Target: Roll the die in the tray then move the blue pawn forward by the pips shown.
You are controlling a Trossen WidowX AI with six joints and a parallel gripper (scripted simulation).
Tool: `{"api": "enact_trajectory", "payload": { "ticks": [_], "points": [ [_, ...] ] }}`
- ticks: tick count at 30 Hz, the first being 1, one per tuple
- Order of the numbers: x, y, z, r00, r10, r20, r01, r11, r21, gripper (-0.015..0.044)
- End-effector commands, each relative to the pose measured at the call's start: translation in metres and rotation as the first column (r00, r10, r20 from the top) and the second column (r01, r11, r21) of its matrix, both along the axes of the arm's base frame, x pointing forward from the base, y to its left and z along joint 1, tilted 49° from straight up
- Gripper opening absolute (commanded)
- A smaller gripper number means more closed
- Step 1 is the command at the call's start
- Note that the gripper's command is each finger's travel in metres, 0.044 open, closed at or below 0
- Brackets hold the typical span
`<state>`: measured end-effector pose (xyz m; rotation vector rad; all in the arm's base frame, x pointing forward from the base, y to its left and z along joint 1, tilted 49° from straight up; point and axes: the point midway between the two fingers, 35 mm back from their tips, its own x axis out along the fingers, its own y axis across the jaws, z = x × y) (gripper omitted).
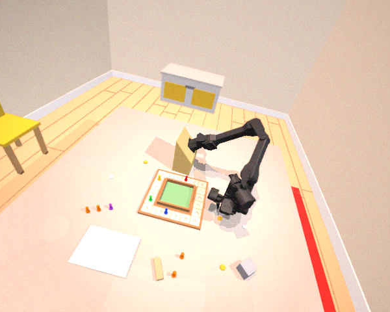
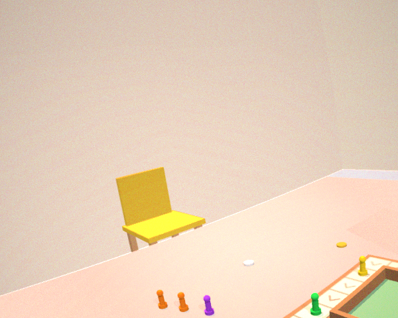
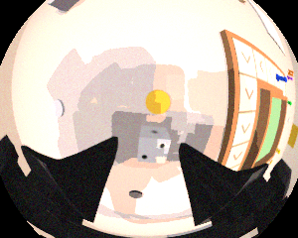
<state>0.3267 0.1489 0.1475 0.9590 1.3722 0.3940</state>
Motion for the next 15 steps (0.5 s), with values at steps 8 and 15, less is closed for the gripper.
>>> {"api": "enact_trajectory", "payload": {
  "ticks": [8, 15],
  "points": [
    [-0.0007, 0.0052, -0.0083, 1.000, -0.001, -0.015, 0.001, 1.000, -0.003, 0.0144],
    [-0.0007, 0.0052, -0.0083, 1.000, -0.001, -0.015, 0.001, 1.000, -0.003, 0.0097]
  ]
}}
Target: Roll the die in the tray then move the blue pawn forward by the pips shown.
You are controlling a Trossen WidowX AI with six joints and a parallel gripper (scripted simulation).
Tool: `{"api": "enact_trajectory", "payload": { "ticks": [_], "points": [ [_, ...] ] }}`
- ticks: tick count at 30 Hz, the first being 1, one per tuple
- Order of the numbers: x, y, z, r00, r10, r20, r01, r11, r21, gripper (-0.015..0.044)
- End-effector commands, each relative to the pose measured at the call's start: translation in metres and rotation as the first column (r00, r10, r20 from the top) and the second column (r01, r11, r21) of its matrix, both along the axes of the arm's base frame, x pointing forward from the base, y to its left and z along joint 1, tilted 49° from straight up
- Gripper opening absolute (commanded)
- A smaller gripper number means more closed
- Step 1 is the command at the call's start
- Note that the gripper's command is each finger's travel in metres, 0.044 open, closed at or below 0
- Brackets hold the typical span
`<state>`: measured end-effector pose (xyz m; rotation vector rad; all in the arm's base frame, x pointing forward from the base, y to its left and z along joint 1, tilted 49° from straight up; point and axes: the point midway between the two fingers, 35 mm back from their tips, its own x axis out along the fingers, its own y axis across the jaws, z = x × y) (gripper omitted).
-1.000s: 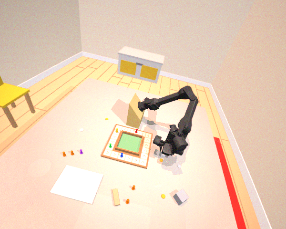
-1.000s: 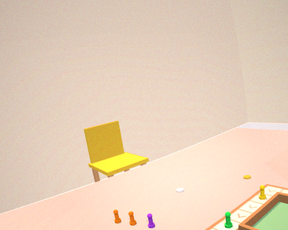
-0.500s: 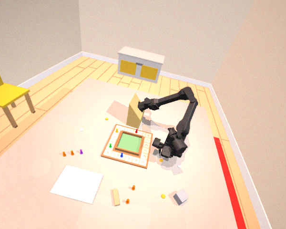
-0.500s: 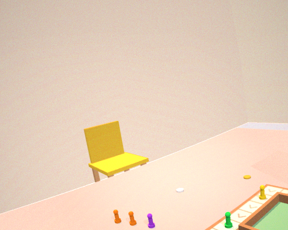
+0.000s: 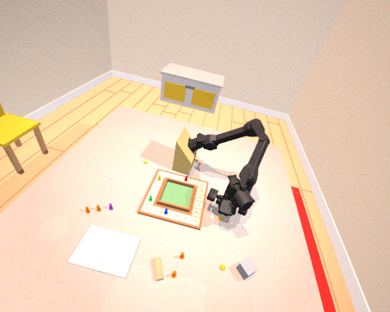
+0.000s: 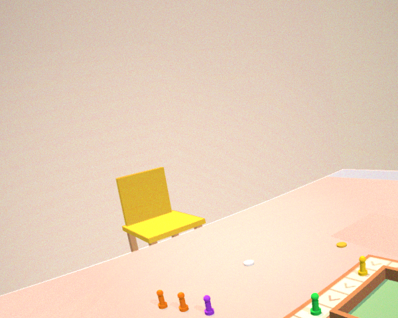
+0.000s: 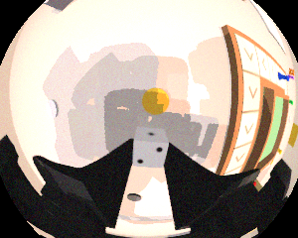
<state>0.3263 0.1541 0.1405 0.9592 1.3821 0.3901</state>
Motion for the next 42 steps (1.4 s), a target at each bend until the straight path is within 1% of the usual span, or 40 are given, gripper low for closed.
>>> {"api": "enact_trajectory", "payload": {
  "ticks": [1, 2, 5, 6, 20, 26, 30, 36, 42],
  "points": [
    [0.000, 0.000, -0.001, 1.000, -0.003, -0.005, 0.003, 1.000, -0.001, 0.0090],
    [0.000, 0.000, -0.001, 1.000, -0.003, -0.005, 0.003, 1.000, -0.001, 0.0084],
    [0.000, -0.003, 0.001, 1.000, -0.003, -0.005, 0.003, 1.000, -0.003, 0.0005],
    [0.000, -0.008, 0.003, 1.000, -0.002, -0.006, 0.002, 1.000, -0.006, 0.0000],
    [-0.015, -0.077, 0.053, 1.000, 0.002, -0.003, -0.002, 1.000, -0.025, 0.0000],
    [-0.024, -0.095, 0.072, 1.000, -0.003, -0.008, 0.003, 1.000, -0.007, 0.0000],
    [-0.022, -0.100, 0.064, 0.998, -0.036, -0.045, 0.036, 0.999, -0.001, 0.0000],
    [-0.015, -0.121, 0.032, 0.966, -0.167, -0.196, 0.173, 0.985, 0.011, 0.0000],
    [-0.014, -0.141, 0.000, 0.895, -0.286, -0.342, 0.307, 0.952, 0.007, 0.0000]
  ]
}}
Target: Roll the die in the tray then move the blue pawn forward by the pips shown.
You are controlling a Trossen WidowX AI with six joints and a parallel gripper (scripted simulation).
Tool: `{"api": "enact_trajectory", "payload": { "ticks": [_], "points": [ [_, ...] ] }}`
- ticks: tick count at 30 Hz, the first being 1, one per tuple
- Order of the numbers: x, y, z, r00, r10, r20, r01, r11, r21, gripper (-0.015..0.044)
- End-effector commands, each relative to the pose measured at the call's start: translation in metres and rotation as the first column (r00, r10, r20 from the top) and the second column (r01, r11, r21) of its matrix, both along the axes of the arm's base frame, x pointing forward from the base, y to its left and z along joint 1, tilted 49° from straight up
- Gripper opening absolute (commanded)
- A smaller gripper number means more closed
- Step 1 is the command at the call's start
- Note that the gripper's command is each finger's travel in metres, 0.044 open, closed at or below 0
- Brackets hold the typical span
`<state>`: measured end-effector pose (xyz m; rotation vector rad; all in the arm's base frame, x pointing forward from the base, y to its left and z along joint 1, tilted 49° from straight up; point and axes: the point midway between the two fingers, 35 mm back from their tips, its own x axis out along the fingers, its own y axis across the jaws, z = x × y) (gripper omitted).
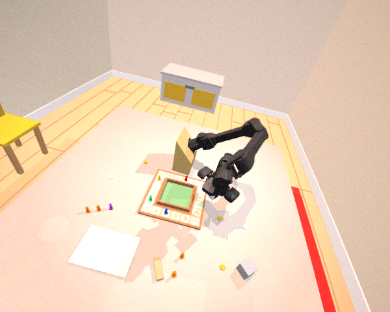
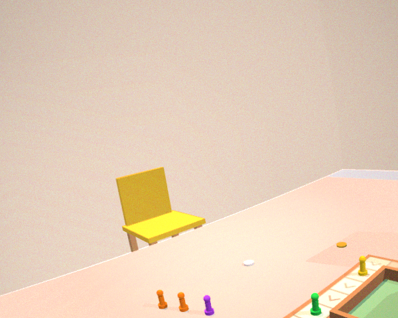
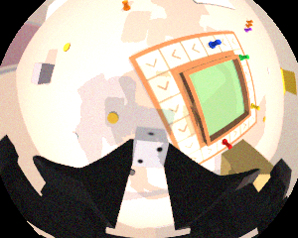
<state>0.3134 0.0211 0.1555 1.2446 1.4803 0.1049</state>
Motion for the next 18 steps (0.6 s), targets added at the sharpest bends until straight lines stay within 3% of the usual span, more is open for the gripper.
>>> {"api": "enact_trajectory", "payload": {
  "ticks": [1, 18],
  "points": [
    [-0.001, -0.012, -0.020, 0.992, -0.079, -0.095, 0.081, 0.997, 0.016, 0.0000],
    [-0.024, -0.059, -0.106, 0.772, -0.392, -0.500, 0.460, 0.888, 0.014, 0.0000]
  ]
}}
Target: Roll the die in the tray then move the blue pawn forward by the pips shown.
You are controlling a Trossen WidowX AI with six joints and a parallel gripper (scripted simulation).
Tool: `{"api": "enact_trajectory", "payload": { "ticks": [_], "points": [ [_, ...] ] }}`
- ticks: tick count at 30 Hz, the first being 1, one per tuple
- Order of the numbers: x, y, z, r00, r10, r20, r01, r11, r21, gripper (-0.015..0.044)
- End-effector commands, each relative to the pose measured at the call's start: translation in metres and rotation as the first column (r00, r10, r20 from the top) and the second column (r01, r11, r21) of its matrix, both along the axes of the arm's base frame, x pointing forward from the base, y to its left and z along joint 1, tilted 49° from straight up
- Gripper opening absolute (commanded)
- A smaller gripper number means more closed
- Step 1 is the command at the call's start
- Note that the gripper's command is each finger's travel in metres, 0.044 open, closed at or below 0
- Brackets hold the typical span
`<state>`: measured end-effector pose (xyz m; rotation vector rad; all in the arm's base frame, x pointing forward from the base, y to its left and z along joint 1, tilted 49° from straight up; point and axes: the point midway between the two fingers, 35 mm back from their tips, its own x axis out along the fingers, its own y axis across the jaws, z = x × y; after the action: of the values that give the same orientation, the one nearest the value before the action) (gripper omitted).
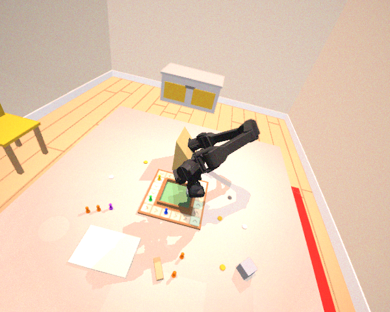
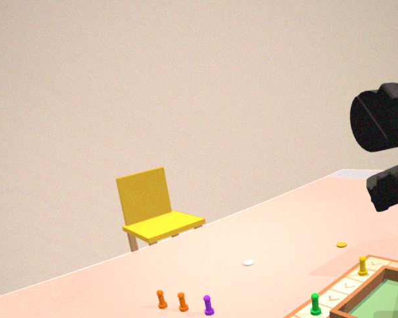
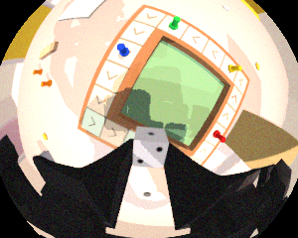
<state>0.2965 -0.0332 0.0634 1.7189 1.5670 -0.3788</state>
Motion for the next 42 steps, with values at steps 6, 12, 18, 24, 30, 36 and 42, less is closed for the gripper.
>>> {"api": "enact_trajectory", "payload": {
  "ticks": [6, 12, 18, 24, 30, 36, 42],
  "points": [
    [-0.022, -0.017, -0.041, 0.959, -0.180, -0.218, 0.195, 0.979, 0.050, 0.0000],
    [-0.029, -0.020, -0.052, 0.934, -0.226, -0.278, 0.251, 0.966, 0.058, 0.0000],
    [-0.033, -0.015, -0.057, 0.920, -0.227, -0.318, 0.211, 0.974, -0.083, 0.0000],
    [-0.037, -0.012, -0.062, 0.903, -0.263, -0.340, 0.172, 0.946, -0.275, 0.0000],
    [-0.039, -0.011, -0.065, 0.891, -0.329, -0.314, 0.161, 0.874, -0.458, 0.0000],
    [-0.039, -0.011, -0.066, 0.883, -0.407, -0.236, 0.188, 0.765, -0.616, 0.0000],
    [-0.037, -0.012, -0.065, 0.875, -0.462, -0.145, 0.234, 0.666, -0.708, 0.0000]
  ]
}}
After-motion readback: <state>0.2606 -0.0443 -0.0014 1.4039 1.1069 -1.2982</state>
